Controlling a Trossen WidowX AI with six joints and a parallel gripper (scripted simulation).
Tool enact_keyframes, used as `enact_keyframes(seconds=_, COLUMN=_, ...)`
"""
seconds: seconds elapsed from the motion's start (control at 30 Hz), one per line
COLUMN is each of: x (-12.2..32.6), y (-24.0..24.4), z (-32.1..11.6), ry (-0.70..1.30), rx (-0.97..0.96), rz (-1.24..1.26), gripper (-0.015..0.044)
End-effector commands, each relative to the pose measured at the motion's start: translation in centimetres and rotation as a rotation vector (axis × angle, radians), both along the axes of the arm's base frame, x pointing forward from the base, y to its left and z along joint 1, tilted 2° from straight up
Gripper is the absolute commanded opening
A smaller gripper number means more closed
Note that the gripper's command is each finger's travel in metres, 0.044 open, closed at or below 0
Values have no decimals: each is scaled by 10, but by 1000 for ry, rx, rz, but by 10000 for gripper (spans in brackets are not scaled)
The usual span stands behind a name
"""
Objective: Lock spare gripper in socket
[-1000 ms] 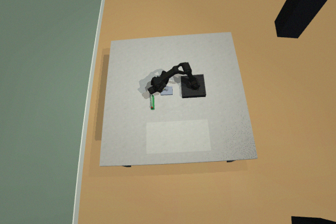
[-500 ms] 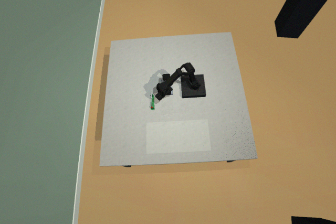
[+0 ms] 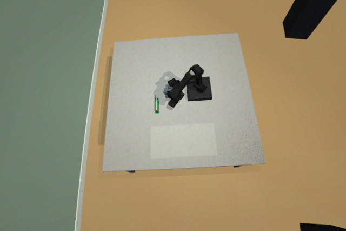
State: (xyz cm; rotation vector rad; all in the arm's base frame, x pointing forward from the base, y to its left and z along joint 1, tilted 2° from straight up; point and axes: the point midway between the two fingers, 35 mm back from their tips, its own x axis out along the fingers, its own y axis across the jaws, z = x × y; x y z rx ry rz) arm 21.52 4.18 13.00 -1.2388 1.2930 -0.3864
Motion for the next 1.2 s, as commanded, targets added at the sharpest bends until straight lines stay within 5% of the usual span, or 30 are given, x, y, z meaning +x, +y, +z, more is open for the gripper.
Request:
enact_keyframes(seconds=0.0, x=-6, y=1, z=5, ry=45, rx=-62, rz=92, gripper=0)
enact_keyframes(seconds=0.4, x=-24, y=5, z=10, ry=196, rx=-246, rz=339, gripper=0)
enact_keyframes(seconds=1.17, x=-10, y=10, z=-1, ry=256, rx=-324, rz=336, gripper=0)
